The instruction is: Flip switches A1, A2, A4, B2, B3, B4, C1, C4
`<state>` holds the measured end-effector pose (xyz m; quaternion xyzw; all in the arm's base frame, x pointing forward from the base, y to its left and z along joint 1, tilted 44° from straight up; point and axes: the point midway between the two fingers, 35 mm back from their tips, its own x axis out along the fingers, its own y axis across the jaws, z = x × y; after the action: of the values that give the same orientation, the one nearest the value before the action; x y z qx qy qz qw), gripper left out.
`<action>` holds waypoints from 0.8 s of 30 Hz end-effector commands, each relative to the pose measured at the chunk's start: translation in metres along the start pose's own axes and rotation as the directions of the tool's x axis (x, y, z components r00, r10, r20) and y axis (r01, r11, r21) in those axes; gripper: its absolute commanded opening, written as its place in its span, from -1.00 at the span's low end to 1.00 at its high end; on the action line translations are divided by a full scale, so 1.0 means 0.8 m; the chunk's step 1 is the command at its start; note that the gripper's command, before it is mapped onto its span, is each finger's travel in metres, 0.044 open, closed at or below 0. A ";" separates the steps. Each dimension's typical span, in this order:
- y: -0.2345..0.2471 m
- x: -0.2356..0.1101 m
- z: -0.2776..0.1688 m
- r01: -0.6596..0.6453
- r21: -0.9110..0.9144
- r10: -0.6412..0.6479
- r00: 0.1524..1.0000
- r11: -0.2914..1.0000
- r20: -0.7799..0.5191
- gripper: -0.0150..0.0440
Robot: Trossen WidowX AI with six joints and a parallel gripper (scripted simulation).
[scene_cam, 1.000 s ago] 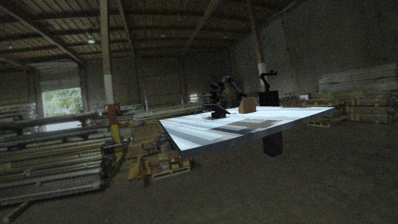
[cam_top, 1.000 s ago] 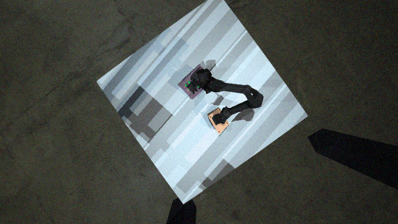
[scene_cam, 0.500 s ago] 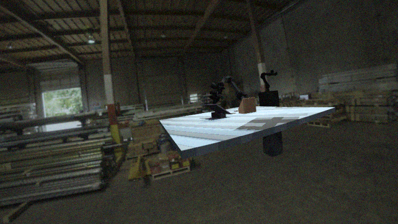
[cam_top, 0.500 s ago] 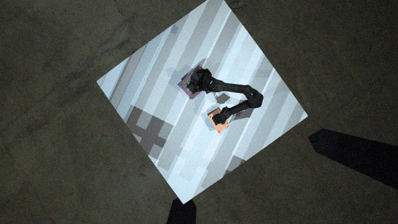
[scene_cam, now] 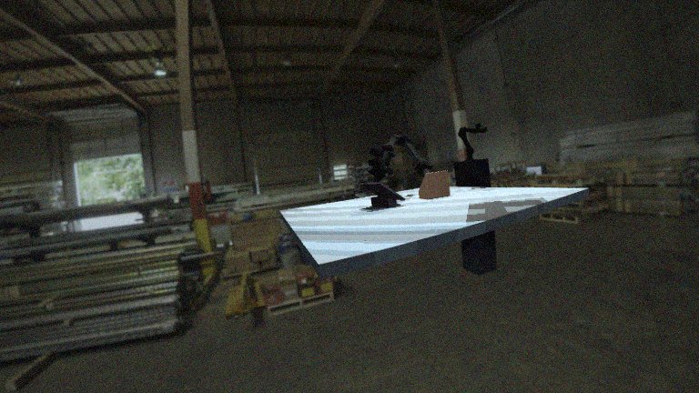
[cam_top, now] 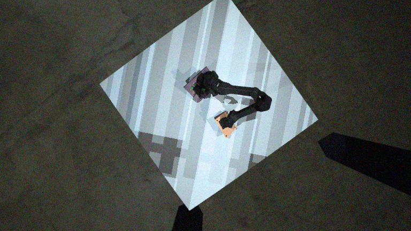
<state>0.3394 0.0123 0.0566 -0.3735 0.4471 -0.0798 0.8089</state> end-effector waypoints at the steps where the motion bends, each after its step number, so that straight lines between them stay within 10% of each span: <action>1: 0.001 0.001 0.001 -0.003 -0.002 0.003 1.000 1.000 0.002 -0.49; 24: 0.001 0.005 0.001 -0.003 -0.002 0.003 1.000 1.000 0.003 -0.49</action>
<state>0.3414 0.0109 0.0546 -0.3735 0.4469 -0.0798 0.8090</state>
